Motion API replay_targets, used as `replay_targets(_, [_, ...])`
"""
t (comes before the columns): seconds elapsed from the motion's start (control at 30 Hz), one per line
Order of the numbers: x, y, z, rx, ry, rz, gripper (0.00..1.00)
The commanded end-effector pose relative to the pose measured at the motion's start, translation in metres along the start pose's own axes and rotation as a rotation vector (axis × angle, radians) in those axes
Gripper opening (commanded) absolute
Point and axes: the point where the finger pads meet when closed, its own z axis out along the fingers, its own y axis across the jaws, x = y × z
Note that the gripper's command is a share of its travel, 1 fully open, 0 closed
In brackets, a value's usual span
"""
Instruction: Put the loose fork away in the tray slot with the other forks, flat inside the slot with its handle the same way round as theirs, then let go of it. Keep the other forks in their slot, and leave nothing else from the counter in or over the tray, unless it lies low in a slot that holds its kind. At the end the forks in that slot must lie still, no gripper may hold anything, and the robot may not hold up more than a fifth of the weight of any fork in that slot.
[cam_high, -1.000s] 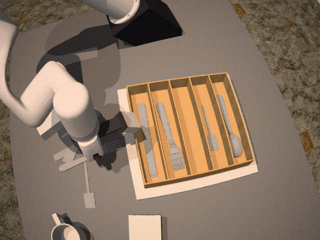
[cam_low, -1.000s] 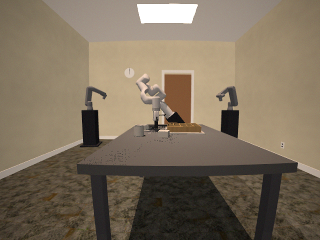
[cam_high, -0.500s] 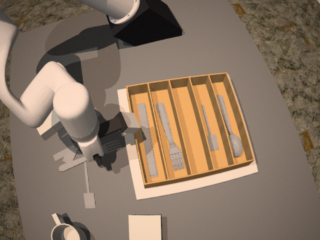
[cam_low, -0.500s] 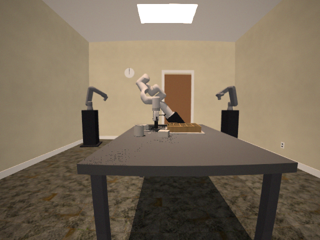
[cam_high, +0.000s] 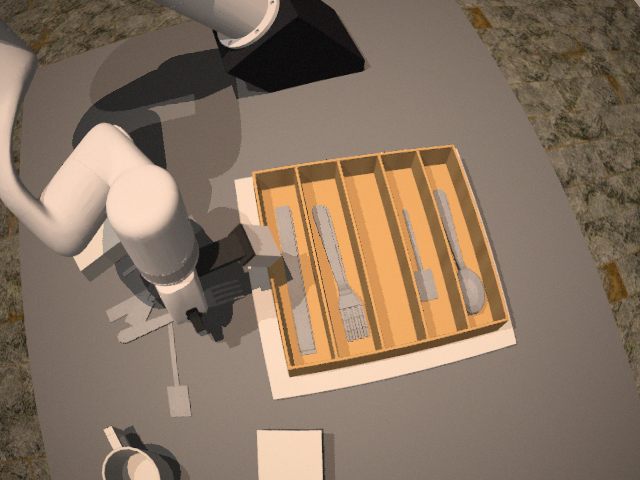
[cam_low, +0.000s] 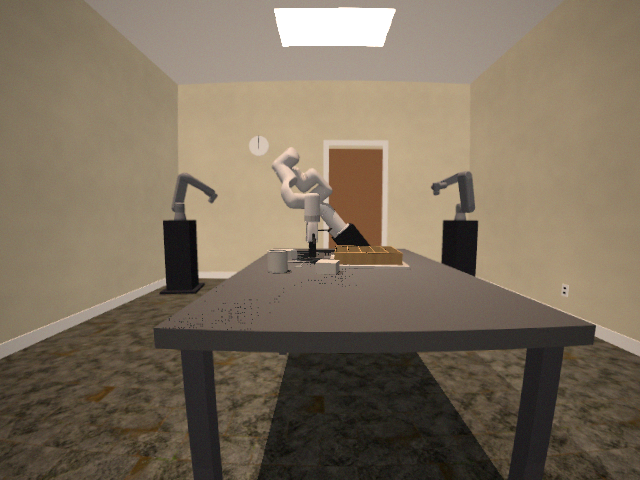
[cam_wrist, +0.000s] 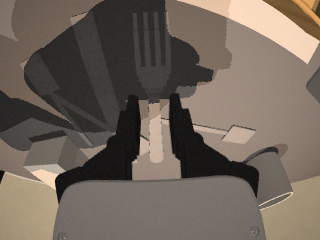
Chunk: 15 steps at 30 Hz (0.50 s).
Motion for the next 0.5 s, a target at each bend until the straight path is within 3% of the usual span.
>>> replay_targets(0.0, [0.000,0.001,0.001,-0.003,-0.001,0.001,0.28])
replay_targets(0.47, [0.000,0.001,0.012,-0.003,-0.001,0.001,0.28])
